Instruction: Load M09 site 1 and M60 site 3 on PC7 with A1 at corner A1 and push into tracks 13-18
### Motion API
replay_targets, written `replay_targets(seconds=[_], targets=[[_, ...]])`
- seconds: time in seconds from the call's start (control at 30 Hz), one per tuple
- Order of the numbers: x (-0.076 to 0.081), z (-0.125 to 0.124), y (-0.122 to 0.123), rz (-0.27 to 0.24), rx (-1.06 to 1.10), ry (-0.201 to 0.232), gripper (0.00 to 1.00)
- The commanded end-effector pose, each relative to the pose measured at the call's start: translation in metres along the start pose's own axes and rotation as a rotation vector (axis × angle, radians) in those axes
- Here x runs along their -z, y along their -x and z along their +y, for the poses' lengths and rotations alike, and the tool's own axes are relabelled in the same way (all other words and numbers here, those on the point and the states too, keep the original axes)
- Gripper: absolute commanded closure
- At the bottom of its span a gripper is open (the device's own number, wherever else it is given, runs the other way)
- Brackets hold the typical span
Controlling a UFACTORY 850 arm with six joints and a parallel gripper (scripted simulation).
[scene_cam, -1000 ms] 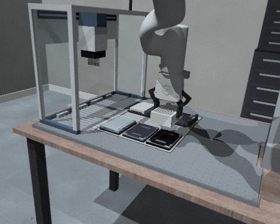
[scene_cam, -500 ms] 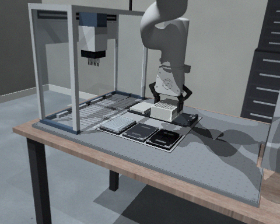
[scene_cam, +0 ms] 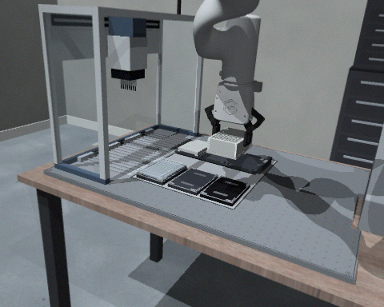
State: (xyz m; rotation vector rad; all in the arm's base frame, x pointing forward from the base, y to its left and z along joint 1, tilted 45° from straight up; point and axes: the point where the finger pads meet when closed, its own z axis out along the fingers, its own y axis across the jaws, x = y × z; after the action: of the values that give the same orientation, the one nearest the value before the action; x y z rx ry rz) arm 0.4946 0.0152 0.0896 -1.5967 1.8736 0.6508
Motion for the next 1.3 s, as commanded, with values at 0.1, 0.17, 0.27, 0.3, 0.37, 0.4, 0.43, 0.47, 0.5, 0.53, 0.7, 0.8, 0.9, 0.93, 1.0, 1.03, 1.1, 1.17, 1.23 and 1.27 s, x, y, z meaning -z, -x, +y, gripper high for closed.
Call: replay_targets(seconds=[0.1,0.17,0.27,0.3,0.37,0.4,0.43,0.47,0.5,0.53,0.7,0.8,0.9,0.93,1.0,1.03,1.1,1.17,1.23,1.27], targets=[[0.007,-0.001,0.0,0.0,0.0,-0.001,1.0],[0.007,-0.001,0.0,0.0,0.0,-0.001,1.0],[0.007,-0.001,0.0,0.0,0.0,-0.001,1.0],[0.007,-0.001,0.0,0.0,0.0,-0.001,1.0],[0.007,-0.001,0.0,0.0,0.0,-0.001,1.0],[0.007,-0.001,-0.005,0.0,-0.028,-0.001,1.0],[0.007,-0.002,-0.01,0.0,-0.028,-0.001,1.0],[0.007,-0.002,-0.015,0.0,-0.028,-0.001,1.0],[0.007,-0.003,-0.02,0.0,-0.028,-0.001,1.0],[0.007,-0.003,-0.025,0.0,-0.028,-0.001,1.0],[0.007,-0.006,-0.05,0.0,-0.028,-0.001,1.0],[0.007,-0.006,-0.055,0.0,-0.028,-0.001,1.0],[0.007,-0.008,-0.07,0.0,-0.028,-0.001,1.0],[0.007,-0.008,-0.075,0.0,-0.028,-0.001,1.0],[0.007,-0.009,-0.085,0.0,-0.028,-0.001,1.0],[0.007,-0.01,-0.09,0.0,-0.028,-0.001,1.0],[0.007,-0.011,-0.1,0.0,-0.028,-0.001,1.0],[0.007,-0.012,-0.11,0.0,-0.028,-0.001,1.0],[0.007,-0.013,-0.119,0.0,-0.028,-0.001,1.0],[0.007,-0.013,-0.124,0.0,-0.028,-0.001,1.0]])
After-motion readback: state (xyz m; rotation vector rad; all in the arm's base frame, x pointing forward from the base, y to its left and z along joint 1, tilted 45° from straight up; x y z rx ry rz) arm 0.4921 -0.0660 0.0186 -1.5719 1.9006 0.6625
